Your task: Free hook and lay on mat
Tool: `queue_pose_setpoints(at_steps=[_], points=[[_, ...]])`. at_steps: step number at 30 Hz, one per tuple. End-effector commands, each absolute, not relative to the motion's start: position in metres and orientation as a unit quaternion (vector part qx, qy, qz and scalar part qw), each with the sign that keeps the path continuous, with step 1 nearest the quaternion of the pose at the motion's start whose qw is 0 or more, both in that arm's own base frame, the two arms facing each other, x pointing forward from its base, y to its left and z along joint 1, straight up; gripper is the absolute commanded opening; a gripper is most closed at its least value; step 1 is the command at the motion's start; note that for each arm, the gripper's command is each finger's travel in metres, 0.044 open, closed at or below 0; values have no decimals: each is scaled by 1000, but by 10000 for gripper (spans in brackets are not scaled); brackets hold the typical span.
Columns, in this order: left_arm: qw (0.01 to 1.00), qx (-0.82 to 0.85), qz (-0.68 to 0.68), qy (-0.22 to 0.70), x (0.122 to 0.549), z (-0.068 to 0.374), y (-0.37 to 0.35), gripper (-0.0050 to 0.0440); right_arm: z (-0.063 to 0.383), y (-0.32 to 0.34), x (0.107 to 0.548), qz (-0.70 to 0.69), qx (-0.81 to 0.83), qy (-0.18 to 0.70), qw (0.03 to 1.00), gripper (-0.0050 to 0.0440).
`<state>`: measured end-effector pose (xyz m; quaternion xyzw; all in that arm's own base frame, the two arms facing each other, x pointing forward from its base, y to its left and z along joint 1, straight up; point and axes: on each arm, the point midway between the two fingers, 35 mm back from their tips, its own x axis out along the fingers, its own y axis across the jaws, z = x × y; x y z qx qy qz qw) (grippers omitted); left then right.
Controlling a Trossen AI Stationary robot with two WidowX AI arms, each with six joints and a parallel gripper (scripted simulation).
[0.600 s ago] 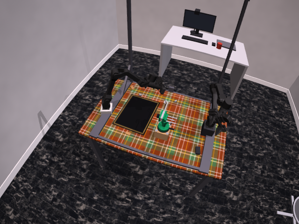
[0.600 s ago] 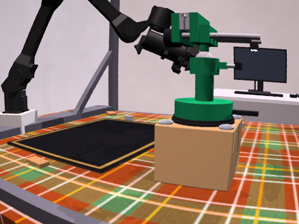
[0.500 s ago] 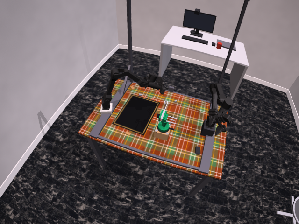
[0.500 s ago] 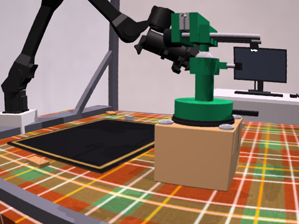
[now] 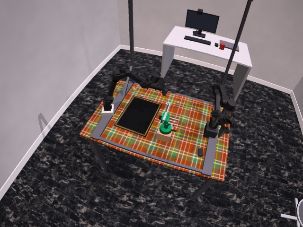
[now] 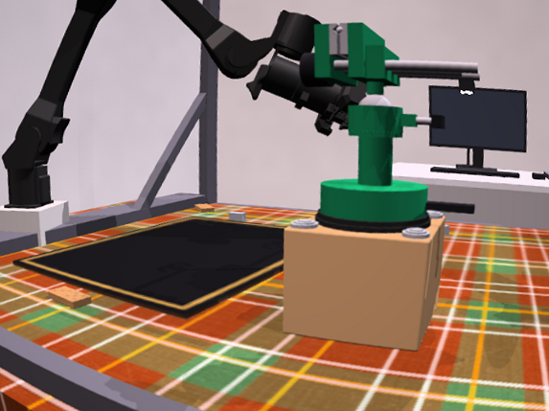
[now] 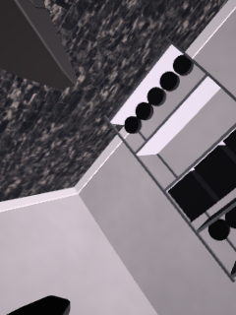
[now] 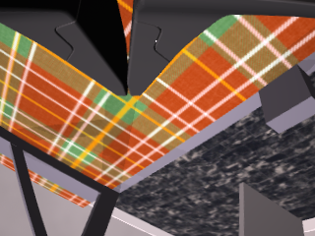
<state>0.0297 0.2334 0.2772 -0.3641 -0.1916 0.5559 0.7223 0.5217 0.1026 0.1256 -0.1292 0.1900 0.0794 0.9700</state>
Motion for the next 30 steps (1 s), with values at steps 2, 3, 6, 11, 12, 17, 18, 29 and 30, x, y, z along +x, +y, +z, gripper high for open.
queue_pose_setpoints(at_steps=[2,3,6,11,12,17,18,29,30], points=[[734,-357,548,-184,36,281,233,440,146,100,521,76,-124,172,974,72],[741,-355,542,-176,42,279,234,440,151,98,518,75,-122,169,975,96],[773,-346,513,-140,66,273,233,440,172,88,508,68,-111,155,979,168],[831,-319,450,-71,115,260,224,440,210,70,483,56,-90,128,986,288],[842,-312,436,-58,125,257,221,440,217,67,478,53,-86,123,987,312],[873,-289,393,-20,154,249,208,440,237,56,461,46,-75,106,990,384],[882,-280,378,-7,164,247,203,440,243,53,455,44,-71,101,991,408],[963,-158,193,106,250,216,117,440,296,22,386,20,-32,38,999,440],[967,-144,174,114,256,213,107,440,300,19,380,18,-29,32,999,440]])
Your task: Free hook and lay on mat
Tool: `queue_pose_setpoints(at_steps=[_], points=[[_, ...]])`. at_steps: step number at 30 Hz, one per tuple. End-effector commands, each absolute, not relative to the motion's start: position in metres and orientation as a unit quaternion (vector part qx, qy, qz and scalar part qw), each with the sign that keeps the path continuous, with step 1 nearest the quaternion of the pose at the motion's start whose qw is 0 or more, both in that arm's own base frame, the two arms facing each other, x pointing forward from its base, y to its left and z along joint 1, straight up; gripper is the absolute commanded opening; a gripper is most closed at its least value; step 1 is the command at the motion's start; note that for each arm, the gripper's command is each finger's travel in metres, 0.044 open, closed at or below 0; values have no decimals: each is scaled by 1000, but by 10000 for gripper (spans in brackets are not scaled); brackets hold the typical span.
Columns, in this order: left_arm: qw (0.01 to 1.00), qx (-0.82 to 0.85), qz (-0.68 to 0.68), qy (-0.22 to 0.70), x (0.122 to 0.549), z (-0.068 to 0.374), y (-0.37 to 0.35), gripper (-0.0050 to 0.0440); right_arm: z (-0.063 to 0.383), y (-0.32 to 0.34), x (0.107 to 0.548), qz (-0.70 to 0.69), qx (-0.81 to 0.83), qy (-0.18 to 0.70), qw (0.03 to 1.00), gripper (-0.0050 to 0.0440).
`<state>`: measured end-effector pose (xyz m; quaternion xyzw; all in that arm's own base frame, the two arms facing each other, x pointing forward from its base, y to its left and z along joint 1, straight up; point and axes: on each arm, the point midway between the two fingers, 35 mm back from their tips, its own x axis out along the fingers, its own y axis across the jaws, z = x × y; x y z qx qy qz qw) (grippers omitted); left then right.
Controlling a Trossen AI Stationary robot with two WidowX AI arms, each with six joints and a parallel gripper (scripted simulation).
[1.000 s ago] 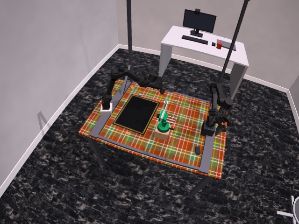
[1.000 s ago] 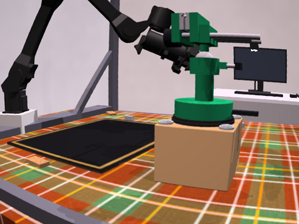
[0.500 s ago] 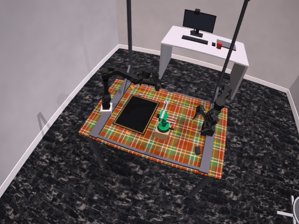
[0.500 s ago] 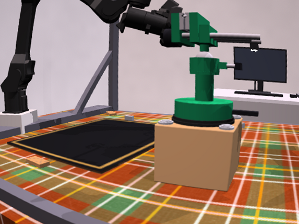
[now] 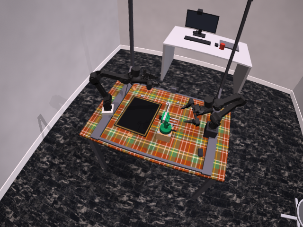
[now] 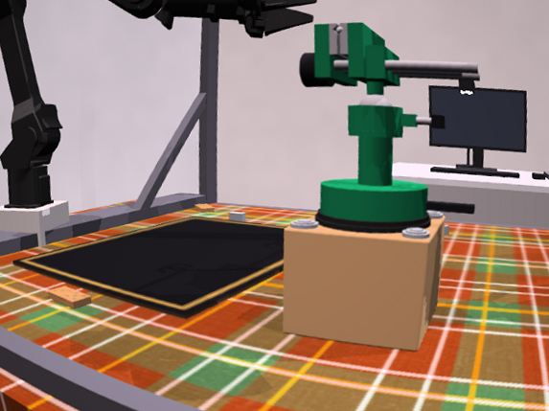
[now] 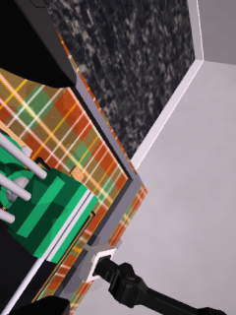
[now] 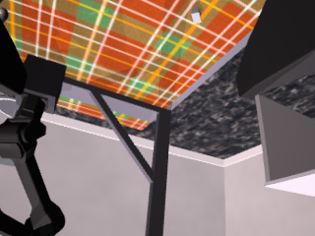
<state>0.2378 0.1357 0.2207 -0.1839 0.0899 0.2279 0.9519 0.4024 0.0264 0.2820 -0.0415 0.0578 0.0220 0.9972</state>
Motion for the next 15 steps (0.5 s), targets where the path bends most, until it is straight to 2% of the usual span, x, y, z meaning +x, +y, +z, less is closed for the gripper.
queue_pose_setpoints(at_steps=[1,3,11,15], points=[[972,-131,156,121,261,210,96,440,303,17,373,16,-26,27,999,440],[972,-131,156,121,261,210,96,440,303,17,373,16,-26,27,999,440],[987,-18,11,162,285,188,10,440,321,2,324,2,-3,-18,1000,440],[986,2,-13,165,286,185,-6,440,323,0,316,0,0,-25,1000,440]])
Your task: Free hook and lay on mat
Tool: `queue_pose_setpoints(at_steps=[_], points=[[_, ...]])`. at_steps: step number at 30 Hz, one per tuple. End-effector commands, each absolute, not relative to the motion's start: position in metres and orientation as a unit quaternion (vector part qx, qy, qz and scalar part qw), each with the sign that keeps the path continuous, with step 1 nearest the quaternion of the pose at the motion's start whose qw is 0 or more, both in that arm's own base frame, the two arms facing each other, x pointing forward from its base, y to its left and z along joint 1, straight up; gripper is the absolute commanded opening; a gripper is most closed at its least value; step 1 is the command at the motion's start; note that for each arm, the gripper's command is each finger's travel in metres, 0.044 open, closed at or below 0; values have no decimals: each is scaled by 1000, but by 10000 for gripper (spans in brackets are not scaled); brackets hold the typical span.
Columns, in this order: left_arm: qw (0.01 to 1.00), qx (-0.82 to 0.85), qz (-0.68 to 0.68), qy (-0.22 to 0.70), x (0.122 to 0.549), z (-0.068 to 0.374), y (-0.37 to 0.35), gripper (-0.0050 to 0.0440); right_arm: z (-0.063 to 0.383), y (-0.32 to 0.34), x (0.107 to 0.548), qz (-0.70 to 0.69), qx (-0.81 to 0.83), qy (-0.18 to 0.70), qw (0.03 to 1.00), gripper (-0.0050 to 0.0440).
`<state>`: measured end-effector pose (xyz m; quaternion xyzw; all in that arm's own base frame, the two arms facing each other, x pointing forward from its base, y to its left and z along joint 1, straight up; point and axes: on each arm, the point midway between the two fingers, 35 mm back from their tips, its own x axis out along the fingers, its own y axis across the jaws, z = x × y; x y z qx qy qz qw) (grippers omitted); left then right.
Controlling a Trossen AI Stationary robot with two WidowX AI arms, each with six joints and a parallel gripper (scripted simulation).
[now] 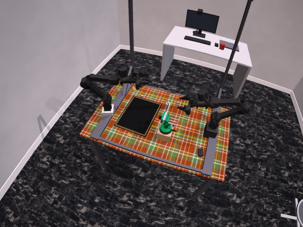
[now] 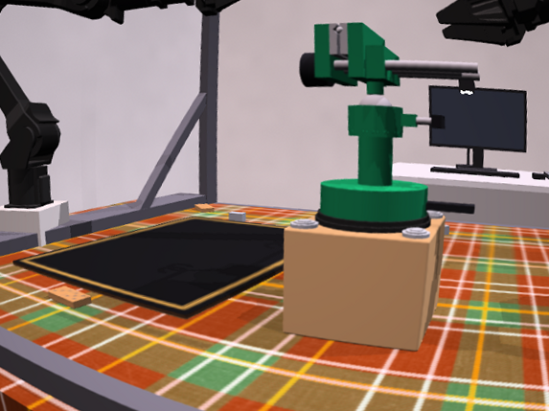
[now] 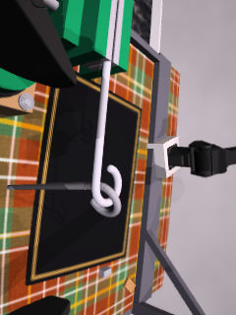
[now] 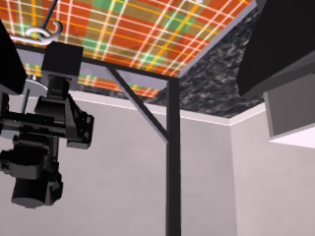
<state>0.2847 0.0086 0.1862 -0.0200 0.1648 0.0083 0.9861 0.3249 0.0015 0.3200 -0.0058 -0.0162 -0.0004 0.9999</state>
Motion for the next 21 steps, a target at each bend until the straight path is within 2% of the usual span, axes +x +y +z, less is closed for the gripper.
queue_pose_setpoints(at_steps=[1,8,21], points=[[986,2,-13,165,286,185,-6,440,323,0,316,0,0,-25,1000,440],[986,2,-13,165,286,185,-6,440,321,-4,324,-14,2,-24,1000,440],[986,2,-13,165,286,185,-6,440,261,-45,419,-203,17,-12,979,440]])
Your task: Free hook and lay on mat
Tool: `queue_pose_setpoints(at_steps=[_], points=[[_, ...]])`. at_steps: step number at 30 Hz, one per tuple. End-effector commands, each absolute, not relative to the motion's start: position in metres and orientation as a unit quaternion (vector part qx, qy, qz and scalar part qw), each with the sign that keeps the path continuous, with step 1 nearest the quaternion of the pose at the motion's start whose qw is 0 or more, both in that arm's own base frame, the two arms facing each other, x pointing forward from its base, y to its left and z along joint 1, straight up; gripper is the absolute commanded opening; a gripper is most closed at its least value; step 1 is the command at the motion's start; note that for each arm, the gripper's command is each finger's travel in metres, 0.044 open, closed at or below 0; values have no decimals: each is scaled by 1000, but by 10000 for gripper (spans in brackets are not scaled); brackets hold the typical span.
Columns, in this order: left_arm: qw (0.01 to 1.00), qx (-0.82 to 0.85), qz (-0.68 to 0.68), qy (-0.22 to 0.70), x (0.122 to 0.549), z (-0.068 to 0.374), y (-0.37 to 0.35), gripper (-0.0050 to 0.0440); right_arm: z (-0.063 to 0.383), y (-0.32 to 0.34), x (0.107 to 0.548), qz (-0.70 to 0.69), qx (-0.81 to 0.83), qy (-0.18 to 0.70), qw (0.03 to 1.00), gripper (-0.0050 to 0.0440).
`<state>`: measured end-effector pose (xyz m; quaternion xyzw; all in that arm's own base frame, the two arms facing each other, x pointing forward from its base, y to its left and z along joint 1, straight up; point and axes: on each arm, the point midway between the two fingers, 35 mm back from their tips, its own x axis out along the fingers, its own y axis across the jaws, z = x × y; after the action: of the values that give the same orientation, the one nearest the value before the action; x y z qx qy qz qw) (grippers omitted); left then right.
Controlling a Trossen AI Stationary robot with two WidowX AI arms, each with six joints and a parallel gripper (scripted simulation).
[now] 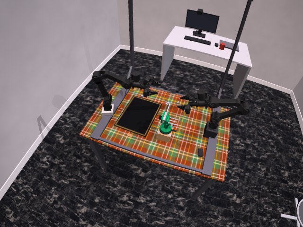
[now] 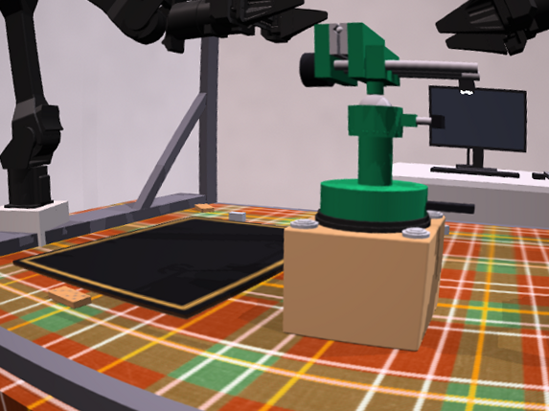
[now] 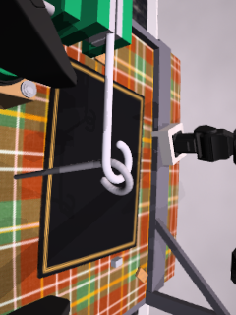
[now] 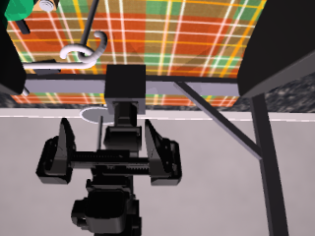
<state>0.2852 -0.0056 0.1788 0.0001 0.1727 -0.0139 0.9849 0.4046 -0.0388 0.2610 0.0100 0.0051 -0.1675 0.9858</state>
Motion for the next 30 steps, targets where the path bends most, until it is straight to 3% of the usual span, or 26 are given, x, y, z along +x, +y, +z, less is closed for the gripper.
queue_pose_setpoints(at_steps=[1,9,16,30], points=[[986,2,-13,165,286,185,-6,440,261,-45,419,-203,17,-12,979,440],[986,2,-13,165,286,185,-6,440,192,-61,455,-327,11,-13,945,440],[986,2,-13,165,286,185,-6,440,121,-69,460,-424,7,-11,906,440],[986,2,-13,165,286,185,-6,440,111,-76,465,-436,7,-11,900,440]])
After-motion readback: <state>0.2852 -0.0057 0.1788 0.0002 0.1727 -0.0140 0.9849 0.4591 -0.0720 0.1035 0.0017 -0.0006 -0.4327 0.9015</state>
